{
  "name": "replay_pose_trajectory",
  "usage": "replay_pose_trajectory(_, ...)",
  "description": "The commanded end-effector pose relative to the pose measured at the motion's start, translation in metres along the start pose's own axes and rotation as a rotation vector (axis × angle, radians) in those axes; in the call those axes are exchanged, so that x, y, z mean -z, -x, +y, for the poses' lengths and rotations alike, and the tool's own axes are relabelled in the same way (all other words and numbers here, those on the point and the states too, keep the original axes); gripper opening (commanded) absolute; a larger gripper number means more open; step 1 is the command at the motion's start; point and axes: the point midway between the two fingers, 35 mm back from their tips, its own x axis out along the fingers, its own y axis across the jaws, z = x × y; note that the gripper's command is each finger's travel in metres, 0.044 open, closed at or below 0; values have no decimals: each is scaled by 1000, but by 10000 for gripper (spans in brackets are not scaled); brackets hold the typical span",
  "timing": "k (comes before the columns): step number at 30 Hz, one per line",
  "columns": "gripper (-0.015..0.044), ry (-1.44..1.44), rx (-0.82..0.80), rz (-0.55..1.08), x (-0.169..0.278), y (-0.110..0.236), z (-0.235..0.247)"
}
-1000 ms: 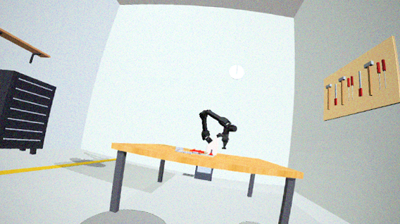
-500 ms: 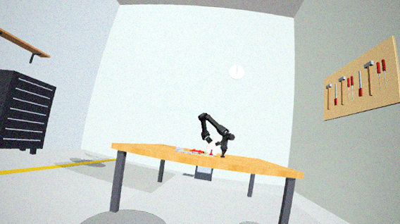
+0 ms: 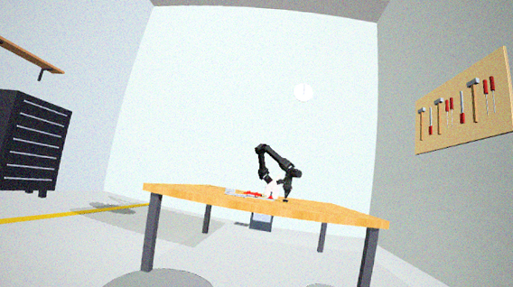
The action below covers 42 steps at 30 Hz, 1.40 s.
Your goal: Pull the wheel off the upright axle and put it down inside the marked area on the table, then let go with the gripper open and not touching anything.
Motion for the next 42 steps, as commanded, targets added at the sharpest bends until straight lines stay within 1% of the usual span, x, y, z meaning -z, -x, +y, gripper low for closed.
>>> replay_pose_trajectory(1, 300, -9, -24, 13, 2, 32, 4)
replay_pose_trajectory(3, 300, -7, -26, 12, 2, 43, 3)
replay_pose_trajectory(5, 300, -7, -27, 12, 2, 44, 3)
replay_pose_trajectory(6, 326, 3, -29, 9, 2, 38, 1)
replay_pose_trajectory(7, 352, 3, -29, 10, 1, 41, -2)
replay_pose_trajectory(10, 431, 2, -27, 16, -7, 57, -23)
replay_pose_trajectory(11, 440, 1, -26, 17, -10, 62, -31)
replay_pose_trajectory(18, 440, -3, -23, 13, -33, 88, -81)
replay_pose_trajectory(42, 440, -3, -23, 13, -33, 88, -82)
